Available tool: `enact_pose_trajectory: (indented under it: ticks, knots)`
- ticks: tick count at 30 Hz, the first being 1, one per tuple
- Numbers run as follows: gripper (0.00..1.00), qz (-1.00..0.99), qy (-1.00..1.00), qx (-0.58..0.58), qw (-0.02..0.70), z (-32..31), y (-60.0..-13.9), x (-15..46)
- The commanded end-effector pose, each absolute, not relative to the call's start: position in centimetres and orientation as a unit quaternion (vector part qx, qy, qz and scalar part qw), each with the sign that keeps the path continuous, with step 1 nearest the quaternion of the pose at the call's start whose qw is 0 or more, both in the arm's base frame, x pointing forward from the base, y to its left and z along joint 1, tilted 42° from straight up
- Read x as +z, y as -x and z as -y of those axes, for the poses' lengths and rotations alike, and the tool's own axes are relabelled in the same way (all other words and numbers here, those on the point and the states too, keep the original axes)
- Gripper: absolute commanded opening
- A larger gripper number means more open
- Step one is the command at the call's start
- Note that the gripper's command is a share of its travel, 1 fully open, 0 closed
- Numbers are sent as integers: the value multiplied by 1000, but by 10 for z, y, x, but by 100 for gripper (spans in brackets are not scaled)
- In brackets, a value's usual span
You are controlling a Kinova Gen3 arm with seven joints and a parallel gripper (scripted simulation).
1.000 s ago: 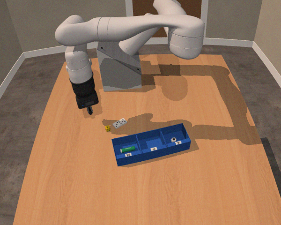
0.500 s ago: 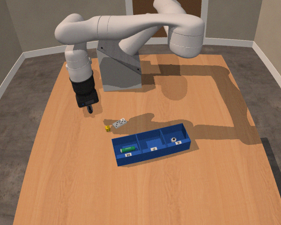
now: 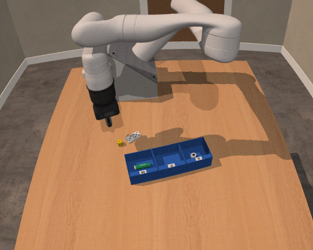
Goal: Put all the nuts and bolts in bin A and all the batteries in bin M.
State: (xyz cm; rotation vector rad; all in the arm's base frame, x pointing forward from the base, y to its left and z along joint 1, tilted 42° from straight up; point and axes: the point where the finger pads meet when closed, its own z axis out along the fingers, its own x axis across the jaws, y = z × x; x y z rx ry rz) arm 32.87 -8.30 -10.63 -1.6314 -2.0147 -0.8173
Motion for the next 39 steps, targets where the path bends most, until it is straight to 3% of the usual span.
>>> enact_pose_trajectory:
  ticks: [1,36,39]
  knots:
    - [0,728,583,-293,210,67,-340,-88]
    - [0,730,582,-293,207,-49,-420,21]
    - [0,777,519,-306,181,-59,-427,30]
